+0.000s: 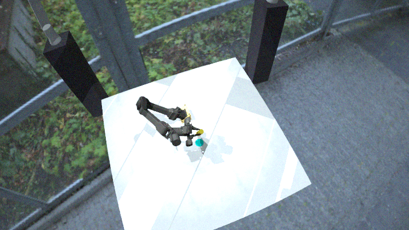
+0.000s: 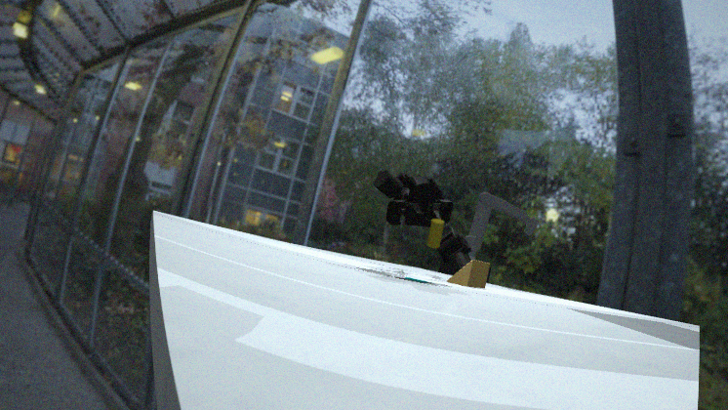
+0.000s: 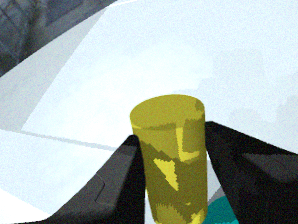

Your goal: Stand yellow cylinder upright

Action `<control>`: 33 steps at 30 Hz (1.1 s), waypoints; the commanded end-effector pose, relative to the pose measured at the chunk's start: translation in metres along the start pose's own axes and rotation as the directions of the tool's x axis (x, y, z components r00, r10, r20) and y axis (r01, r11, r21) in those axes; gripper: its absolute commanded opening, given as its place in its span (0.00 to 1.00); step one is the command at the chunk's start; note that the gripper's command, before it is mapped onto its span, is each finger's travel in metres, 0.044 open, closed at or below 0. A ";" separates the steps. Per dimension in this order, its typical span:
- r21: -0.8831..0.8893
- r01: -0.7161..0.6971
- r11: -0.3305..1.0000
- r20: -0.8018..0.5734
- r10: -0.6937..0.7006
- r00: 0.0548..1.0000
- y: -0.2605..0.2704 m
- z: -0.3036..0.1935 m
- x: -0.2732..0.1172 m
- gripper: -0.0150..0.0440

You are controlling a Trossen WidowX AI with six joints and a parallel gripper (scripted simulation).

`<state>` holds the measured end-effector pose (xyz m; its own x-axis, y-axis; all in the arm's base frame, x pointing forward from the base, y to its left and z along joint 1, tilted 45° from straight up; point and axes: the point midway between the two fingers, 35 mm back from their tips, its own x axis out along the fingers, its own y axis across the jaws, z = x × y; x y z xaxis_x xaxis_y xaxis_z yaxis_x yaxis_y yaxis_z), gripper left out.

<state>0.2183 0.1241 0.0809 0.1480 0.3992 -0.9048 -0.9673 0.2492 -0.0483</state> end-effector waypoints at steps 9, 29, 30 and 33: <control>-0.040 0.028 0.999 0.081 -0.025 0.996 0.000 0.001 -0.003 0.43; -0.105 0.101 0.989 0.210 -0.077 0.975 -0.002 0.002 -0.011 0.43; -0.108 0.105 0.989 0.216 -0.080 0.973 -0.002 0.003 -0.011 0.43; -0.118 0.119 0.986 0.235 -0.088 0.968 -0.002 0.003 -0.012 0.43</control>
<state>0.2196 0.1213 0.0930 0.2697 0.5580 -0.7848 -0.9617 0.1968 -0.1905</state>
